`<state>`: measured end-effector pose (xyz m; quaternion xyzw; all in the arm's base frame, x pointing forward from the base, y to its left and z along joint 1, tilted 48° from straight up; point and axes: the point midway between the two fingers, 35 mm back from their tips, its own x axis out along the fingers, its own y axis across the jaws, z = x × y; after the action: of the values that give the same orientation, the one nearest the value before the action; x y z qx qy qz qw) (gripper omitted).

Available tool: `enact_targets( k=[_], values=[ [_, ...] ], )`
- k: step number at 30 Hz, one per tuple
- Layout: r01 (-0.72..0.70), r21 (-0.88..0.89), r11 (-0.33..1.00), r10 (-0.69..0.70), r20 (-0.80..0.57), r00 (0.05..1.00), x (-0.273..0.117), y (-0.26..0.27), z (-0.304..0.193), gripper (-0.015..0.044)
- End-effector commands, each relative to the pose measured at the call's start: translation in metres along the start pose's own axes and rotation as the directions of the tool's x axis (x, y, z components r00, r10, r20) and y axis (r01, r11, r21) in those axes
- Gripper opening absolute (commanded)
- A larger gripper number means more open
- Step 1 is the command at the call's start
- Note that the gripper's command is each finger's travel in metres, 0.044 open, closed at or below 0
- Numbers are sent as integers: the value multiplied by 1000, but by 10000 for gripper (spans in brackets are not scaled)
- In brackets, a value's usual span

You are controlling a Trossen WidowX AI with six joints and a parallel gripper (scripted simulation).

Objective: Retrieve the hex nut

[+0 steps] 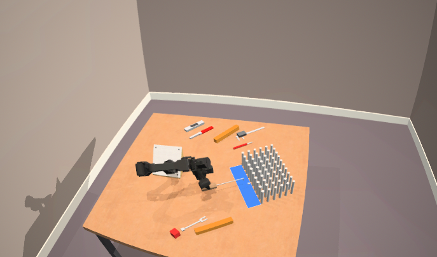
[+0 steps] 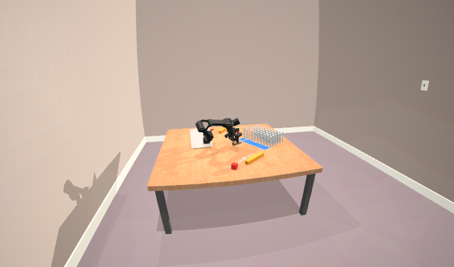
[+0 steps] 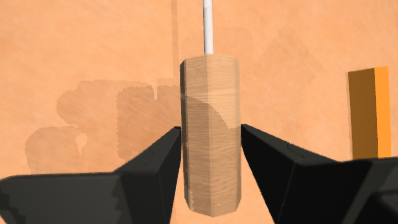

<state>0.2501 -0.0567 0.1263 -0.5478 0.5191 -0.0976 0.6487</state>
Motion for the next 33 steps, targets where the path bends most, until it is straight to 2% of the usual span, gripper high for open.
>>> enact_targets(
  k=[1, 25, 26, 33],
  values=[
    [-2, 7, 1000, 2, 3, 1000, -11, -5, 8, 0],
    [16, 2, 1000, -16, -1, 1000, -97, -30, 41, 0],
    [-1, -1, 1000, 1, -6, 1000, -86, -26, 36, 0],
    [-79, -5, 997, 79, -42, 996, -77, -41, 23, 0]
  ],
)
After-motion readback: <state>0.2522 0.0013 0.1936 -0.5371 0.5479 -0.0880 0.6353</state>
